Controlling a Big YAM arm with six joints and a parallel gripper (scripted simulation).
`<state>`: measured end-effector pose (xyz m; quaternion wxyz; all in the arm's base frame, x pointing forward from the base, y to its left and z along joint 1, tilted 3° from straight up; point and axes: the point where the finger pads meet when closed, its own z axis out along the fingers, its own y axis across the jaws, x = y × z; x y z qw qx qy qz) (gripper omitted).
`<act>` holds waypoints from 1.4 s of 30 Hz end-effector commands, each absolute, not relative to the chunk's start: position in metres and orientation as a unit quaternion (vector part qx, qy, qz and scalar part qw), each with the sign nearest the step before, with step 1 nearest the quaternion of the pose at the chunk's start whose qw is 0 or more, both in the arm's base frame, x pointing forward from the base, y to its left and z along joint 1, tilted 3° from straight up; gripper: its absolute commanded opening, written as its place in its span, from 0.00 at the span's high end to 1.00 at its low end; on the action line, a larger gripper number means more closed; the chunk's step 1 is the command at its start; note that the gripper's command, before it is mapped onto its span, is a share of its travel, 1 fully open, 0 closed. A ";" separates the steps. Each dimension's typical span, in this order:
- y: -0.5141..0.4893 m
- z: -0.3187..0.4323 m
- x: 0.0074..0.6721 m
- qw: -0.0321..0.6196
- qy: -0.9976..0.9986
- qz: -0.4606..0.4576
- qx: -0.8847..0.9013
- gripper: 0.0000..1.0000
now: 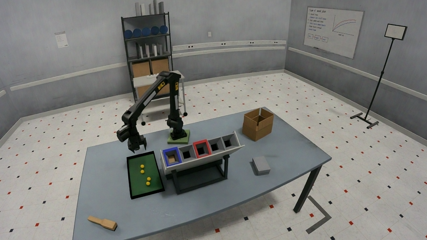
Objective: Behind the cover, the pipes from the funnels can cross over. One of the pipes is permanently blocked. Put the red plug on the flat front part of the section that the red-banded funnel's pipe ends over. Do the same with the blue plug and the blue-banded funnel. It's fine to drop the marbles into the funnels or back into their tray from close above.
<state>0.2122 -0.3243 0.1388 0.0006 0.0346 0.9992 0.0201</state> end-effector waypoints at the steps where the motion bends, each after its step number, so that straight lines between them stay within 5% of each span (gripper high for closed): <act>1: -0.344 0.155 0.222 0.017 0.999 -0.003 0.032 0.20; 42: -0.350 0.160 0.224 0.012 0.999 0.005 0.030 0.20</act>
